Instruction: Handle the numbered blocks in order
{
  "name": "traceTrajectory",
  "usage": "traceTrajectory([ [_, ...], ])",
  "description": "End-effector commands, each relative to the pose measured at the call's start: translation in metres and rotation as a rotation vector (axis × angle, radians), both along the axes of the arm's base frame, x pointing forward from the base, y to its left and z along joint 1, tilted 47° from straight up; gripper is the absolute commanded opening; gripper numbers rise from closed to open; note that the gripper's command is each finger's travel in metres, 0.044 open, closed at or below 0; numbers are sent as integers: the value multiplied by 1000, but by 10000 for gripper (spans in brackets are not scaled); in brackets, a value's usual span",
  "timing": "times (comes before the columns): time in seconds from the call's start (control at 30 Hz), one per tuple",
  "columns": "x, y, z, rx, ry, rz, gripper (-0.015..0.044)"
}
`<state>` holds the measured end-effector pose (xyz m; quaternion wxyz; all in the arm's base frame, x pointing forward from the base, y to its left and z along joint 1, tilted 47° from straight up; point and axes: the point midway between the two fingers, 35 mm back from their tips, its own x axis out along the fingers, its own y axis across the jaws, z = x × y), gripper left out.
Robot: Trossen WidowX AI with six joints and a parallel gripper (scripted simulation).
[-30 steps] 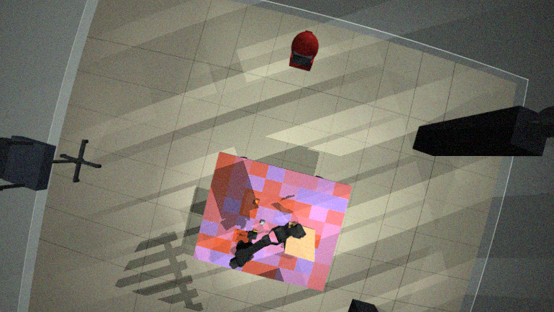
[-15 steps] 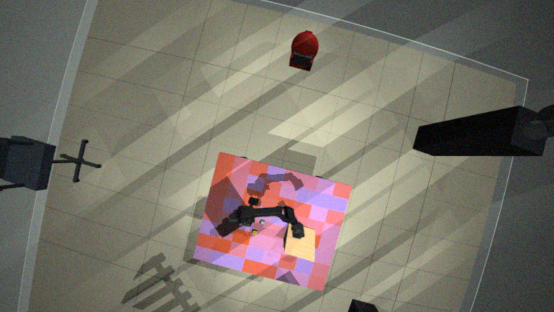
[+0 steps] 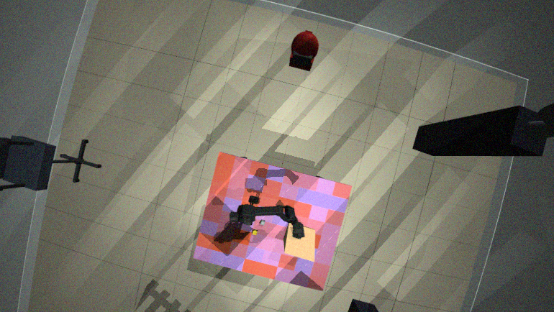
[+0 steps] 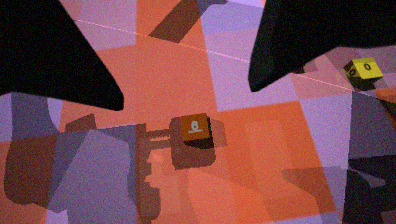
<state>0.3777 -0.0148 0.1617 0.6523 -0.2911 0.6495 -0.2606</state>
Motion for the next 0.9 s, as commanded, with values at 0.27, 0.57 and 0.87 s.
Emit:
traceTrajectory([
  [0.27,-2,48,-44,17,2,11,400],
  [0.57,-42,140,-138,23,6,10,400],
  [0.87,-71,169,-176,7,4,4,400],
])
